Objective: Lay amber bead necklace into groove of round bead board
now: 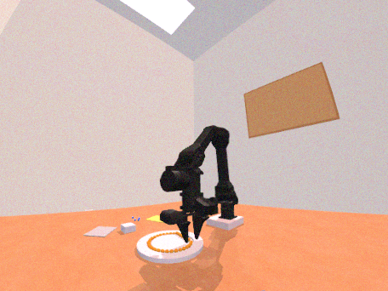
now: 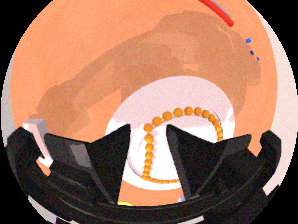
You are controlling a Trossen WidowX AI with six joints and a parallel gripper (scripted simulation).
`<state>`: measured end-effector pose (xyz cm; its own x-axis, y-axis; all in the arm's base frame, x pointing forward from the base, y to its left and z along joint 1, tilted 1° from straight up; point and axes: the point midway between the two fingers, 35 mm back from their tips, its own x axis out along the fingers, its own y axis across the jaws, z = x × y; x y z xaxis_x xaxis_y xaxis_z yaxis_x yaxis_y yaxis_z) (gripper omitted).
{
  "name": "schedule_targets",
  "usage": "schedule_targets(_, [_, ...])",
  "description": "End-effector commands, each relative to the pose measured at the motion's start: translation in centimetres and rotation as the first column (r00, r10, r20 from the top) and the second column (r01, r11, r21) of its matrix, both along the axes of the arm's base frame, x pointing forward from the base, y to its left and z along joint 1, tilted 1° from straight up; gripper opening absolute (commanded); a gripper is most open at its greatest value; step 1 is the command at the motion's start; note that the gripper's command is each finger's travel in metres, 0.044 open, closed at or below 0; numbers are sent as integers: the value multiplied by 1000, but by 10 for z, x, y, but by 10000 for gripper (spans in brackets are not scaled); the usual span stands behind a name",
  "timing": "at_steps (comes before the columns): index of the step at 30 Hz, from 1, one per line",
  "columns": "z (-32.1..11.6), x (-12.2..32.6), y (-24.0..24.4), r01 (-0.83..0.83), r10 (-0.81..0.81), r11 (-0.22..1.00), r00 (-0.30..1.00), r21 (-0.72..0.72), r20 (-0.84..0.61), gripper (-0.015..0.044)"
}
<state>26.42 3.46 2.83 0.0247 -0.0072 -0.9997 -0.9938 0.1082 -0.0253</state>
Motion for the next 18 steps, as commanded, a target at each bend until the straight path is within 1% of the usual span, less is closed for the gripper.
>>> schedule_targets(1, [0, 0, 0, 0, 0, 1000, 1000, 0, 0, 289])
schedule_targets(7, [2, 0, 0, 0, 0, 1000, 1000, 0, -1, 440])
schedule_targets(18, [6, -1, 0, 5, -5, 1000, 1000, 0, 1, 440])
